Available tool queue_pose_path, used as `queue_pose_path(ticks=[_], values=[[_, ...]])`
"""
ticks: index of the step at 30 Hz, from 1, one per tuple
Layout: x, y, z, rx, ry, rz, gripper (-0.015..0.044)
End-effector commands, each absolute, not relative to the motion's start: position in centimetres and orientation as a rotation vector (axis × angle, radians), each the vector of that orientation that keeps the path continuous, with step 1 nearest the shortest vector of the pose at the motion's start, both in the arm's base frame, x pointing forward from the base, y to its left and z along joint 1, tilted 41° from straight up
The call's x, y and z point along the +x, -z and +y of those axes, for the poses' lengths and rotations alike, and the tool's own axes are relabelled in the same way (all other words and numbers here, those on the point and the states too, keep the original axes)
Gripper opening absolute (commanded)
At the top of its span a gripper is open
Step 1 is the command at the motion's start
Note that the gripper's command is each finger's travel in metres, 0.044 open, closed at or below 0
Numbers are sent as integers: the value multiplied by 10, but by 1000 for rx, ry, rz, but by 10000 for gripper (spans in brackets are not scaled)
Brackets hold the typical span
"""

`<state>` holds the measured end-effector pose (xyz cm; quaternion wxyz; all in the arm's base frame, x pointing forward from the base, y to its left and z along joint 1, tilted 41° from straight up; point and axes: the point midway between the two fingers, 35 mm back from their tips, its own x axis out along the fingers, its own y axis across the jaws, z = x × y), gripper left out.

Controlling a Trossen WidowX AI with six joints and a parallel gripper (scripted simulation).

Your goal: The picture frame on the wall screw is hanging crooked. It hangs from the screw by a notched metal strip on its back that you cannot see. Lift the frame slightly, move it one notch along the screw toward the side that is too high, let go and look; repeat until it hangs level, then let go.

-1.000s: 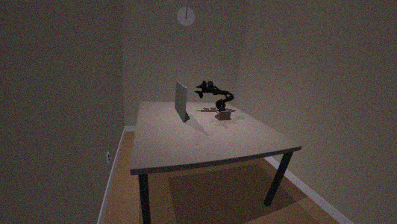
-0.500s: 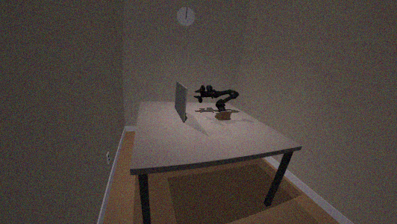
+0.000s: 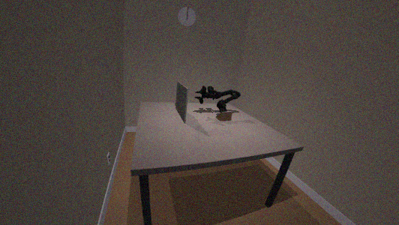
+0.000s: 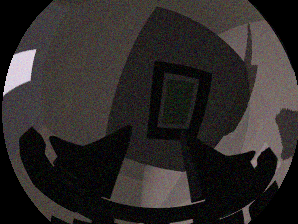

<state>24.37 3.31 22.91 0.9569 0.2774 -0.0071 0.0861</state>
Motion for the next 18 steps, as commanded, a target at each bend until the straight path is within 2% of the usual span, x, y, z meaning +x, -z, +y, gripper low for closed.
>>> queue_pose_path(ticks=[1,7,18], values=[[243,-229,34,567,-181,-14,260],[256,-234,36,567,-181,-15,260],[321,-235,47,568,-182,-19,260]])
